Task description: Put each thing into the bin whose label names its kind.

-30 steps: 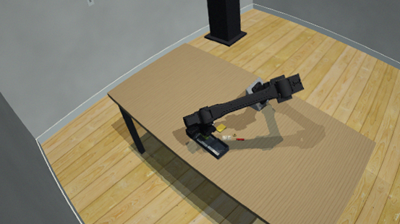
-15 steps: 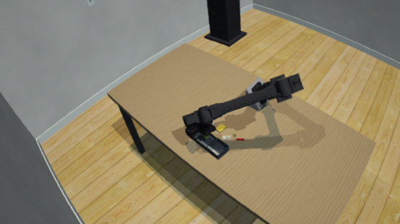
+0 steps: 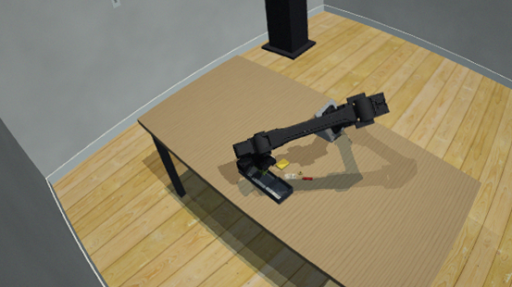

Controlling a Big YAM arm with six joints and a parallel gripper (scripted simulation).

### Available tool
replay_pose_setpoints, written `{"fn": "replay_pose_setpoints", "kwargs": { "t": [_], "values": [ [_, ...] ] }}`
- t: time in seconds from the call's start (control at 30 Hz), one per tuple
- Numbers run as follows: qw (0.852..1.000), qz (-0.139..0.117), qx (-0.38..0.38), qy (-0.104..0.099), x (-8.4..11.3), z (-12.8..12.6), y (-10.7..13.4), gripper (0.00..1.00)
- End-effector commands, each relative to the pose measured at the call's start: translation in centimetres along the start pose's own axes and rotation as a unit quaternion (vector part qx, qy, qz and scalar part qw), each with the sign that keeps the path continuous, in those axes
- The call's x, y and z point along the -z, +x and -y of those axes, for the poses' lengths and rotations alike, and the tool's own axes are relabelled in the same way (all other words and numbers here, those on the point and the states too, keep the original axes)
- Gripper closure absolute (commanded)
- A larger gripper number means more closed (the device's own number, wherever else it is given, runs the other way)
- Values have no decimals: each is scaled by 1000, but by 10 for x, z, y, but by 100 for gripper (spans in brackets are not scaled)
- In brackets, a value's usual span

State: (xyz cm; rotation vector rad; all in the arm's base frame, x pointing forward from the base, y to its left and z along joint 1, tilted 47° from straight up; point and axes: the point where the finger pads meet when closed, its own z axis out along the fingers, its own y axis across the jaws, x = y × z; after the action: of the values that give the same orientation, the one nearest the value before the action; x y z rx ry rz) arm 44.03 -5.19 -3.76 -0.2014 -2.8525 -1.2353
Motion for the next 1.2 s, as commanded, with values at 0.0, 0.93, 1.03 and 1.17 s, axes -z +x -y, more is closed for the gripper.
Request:
{"fn": "replay_pose_setpoints", "kwargs": {
  "t": [0.0, 0.93, 1.03, 1.17],
  "values": [
    [999, 34, 24, 9, 39, -3, -24, 92],
    [1000, 1, 8, -1, 2, -87, 1, 92],
    [1000, 3, 9, -1, 2, -87, 0, 92],
    [1000, 2, 8, -1, -1, -87, 0, 92]
  ]
}}
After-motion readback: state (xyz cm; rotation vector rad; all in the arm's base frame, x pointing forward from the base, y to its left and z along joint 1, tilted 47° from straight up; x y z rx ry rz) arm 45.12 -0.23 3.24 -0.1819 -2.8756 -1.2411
